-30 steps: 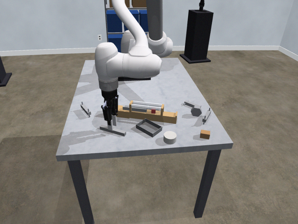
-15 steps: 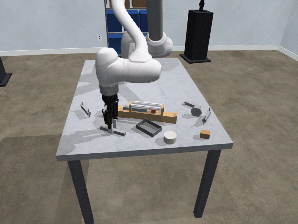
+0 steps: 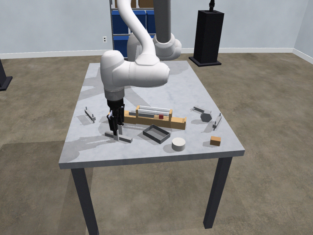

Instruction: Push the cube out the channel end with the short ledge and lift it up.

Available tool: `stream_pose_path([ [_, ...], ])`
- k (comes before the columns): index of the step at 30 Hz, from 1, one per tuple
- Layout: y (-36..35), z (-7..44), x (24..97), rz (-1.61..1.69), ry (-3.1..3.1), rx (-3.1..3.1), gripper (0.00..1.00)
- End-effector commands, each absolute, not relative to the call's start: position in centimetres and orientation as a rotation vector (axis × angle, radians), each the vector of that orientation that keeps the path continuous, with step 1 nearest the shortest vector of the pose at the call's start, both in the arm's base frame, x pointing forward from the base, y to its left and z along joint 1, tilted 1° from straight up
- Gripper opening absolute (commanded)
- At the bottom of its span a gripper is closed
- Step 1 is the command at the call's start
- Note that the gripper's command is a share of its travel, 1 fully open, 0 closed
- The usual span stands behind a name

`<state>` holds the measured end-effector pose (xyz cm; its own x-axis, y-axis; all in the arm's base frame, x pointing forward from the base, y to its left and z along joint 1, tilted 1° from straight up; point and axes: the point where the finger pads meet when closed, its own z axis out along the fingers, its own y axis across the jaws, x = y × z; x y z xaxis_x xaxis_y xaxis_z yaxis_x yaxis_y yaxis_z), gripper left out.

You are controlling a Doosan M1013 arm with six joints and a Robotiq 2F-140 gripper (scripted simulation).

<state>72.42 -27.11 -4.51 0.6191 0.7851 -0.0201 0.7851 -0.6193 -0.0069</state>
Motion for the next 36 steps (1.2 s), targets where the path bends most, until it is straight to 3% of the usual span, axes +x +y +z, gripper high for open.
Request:
stream_pose_path([
  [1,-27.11,-4.49,72.42,-0.033,1.370,2.824,0.23],
  [22,-27.11,-4.49,72.42,-0.033,1.370,2.824,0.23],
  [23,-27.11,-4.49,72.42,-0.033,1.370,2.824,0.00],
  [36,-27.11,-4.49,72.42,-0.033,1.370,2.824,0.00],
])
